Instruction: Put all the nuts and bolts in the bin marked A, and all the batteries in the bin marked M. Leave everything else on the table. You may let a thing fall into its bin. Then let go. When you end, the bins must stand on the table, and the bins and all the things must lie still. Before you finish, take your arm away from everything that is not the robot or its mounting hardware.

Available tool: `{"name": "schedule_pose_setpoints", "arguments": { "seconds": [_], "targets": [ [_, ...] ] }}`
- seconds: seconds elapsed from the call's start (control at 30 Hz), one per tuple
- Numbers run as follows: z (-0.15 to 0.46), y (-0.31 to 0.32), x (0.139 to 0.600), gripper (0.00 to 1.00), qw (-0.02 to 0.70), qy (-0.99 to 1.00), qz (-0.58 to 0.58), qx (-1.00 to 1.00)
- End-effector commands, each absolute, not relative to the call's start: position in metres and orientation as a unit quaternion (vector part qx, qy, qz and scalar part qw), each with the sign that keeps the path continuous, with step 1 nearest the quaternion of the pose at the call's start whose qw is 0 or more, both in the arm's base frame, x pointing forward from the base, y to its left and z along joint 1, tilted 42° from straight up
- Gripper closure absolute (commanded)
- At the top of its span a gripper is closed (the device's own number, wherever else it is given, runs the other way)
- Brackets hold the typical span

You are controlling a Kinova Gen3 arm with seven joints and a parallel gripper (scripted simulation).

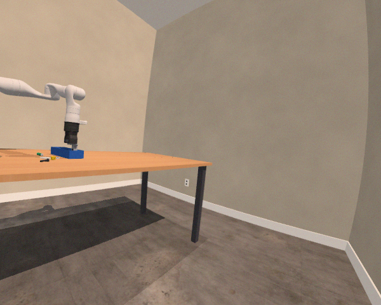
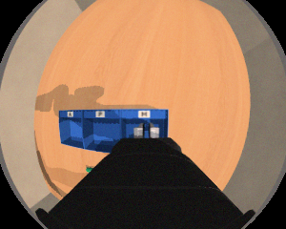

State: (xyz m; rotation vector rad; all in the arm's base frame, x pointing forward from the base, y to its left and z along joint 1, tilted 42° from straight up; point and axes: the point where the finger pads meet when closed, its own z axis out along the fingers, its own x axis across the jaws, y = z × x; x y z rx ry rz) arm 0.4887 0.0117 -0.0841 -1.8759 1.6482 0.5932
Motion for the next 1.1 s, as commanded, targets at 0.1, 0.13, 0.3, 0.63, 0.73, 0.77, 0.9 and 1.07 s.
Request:
{"name": "schedule_pose_setpoints", "arguments": {
  "seconds": [0.1,0.13,0.3,0.63,0.73,0.77,0.9,1.07],
  "targets": [
    [-0.084,0.012,0.488,0.69,0.284,0.616,0.222,-0.701],
    [-0.084,0.012,0.488,0.69,0.284,0.616,0.222,-0.701],
    [-0.078,0.007,0.486,0.69,0.283,0.617,0.224,-0.699],
    [-0.070,0.000,0.487,0.69,0.283,0.617,0.223,-0.700],
    [-0.067,-0.003,0.487,0.69,0.283,0.616,0.223,-0.700],
    [-0.066,-0.004,0.487,0.69,0.283,0.616,0.223,-0.700],
    [-0.062,-0.007,0.487,0.69,0.283,0.616,0.223,-0.700],
    [-0.051,-0.017,0.486,0.69,0.283,0.617,0.223,-0.699]
  ]
}}
